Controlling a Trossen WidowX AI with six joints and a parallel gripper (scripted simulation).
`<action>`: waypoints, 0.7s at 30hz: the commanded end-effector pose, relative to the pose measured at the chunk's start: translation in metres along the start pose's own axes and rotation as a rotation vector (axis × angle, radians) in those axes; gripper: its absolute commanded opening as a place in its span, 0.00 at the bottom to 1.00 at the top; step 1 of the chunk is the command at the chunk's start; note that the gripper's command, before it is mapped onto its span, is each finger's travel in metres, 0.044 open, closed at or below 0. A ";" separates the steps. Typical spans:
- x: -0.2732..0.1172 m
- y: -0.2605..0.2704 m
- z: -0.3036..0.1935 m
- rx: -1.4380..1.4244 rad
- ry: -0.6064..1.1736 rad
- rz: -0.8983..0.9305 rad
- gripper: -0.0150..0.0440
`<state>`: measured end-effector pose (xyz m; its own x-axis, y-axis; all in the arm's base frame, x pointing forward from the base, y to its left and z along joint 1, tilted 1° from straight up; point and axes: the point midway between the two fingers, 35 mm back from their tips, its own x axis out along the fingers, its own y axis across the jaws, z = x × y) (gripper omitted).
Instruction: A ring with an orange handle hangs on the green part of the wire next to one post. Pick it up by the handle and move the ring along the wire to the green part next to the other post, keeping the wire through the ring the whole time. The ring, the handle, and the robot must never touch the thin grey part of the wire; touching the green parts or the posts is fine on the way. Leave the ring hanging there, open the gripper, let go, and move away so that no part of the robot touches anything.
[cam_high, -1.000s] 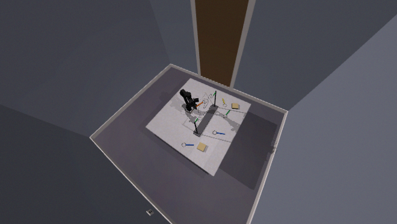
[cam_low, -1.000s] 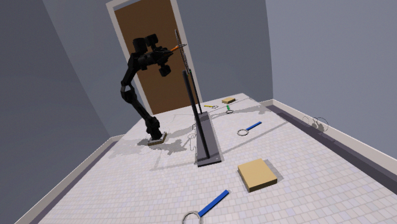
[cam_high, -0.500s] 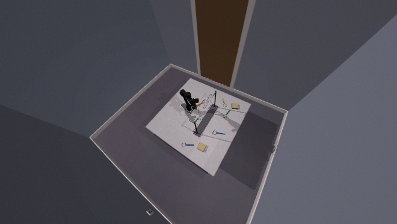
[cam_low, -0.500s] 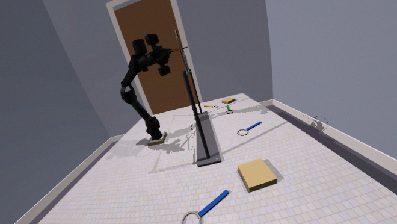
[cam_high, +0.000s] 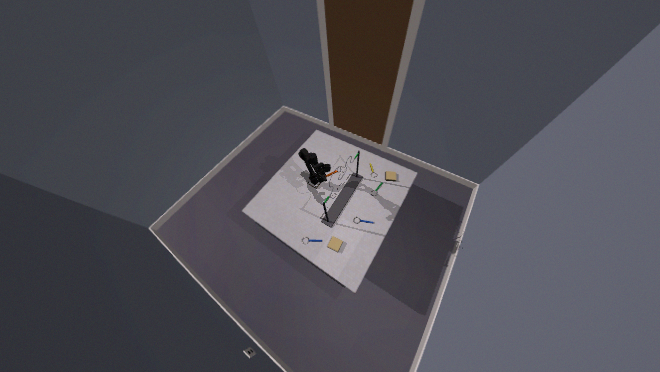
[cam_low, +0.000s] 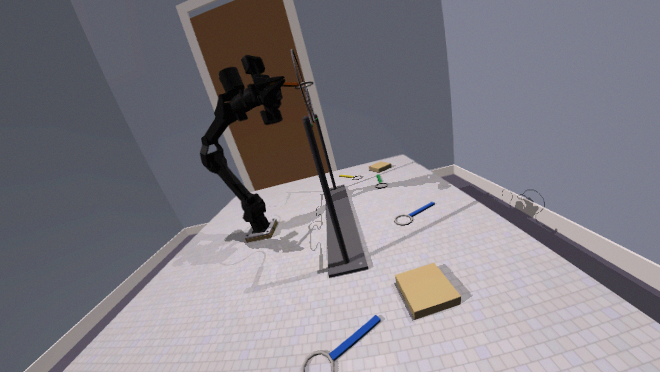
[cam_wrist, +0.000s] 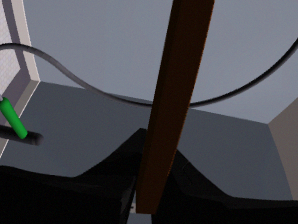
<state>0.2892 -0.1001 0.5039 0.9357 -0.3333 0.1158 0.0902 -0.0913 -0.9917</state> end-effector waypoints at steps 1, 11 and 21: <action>-0.001 -0.002 0.000 -0.043 -0.006 -0.024 0.00; 0.000 -0.008 0.001 -0.152 -0.012 -0.084 0.00; -0.001 -0.013 0.002 -0.262 -0.018 -0.144 0.00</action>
<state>0.2882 -0.0973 0.5158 0.9263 -0.2928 0.2370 0.1297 -0.3428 -0.9304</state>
